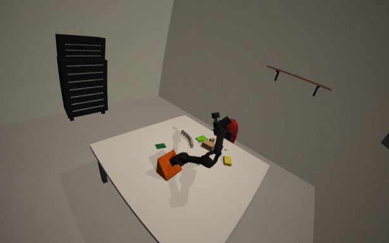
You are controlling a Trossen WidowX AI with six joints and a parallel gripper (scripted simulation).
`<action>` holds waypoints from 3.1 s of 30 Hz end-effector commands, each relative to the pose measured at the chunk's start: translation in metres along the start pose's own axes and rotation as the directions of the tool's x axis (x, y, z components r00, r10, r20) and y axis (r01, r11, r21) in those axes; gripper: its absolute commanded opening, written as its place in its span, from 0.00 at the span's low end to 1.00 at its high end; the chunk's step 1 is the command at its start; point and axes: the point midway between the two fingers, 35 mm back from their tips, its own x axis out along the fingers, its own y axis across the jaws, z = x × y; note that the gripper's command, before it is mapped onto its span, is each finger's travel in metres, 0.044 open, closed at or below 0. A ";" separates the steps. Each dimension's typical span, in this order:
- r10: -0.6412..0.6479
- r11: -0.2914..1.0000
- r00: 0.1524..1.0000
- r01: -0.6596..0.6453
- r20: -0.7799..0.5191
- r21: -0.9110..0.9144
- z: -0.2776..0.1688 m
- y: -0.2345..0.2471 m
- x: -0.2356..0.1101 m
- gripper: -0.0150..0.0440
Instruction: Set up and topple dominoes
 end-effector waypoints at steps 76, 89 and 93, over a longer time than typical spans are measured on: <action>-0.902 0.114 0.262 0.911 -0.343 0.396 -0.168 -0.325 0.004 0.75; -0.902 0.114 0.262 0.911 -0.343 0.396 -0.168 -0.325 0.004 0.60; -0.902 0.114 0.262 0.911 -0.343 0.396 -0.168 -0.325 0.004 0.56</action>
